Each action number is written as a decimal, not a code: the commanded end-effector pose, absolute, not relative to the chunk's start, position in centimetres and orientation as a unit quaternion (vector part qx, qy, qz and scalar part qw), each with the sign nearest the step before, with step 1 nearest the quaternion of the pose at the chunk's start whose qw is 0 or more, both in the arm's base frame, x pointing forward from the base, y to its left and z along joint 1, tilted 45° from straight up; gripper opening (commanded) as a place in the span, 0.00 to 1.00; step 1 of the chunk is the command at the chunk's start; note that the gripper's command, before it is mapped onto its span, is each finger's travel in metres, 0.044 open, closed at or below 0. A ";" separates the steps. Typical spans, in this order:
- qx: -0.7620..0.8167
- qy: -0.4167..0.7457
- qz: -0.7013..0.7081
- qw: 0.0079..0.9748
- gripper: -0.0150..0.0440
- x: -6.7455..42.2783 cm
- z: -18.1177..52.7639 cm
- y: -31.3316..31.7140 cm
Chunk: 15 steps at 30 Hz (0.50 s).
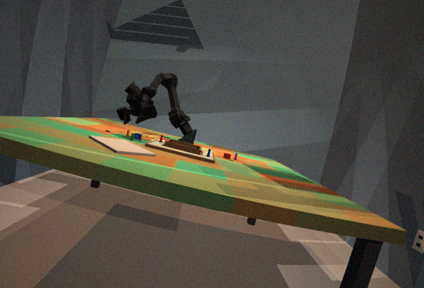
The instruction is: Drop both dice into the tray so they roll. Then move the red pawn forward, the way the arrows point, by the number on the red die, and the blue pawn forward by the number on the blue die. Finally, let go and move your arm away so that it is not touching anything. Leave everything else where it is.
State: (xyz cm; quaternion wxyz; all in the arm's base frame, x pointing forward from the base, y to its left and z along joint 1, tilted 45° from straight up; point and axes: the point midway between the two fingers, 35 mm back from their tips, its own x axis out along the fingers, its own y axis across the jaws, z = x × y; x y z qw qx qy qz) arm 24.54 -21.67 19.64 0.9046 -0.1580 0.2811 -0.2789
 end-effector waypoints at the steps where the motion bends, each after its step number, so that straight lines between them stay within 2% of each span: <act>1: -0.117 0.315 -0.228 0.914 0.72 28.3 17.7 -19.4; 10: -0.033 0.478 -0.120 0.869 0.72 33.4 8.5 -9.5; 15: -0.036 0.578 -0.070 0.812 0.72 33.9 3.1 -2.4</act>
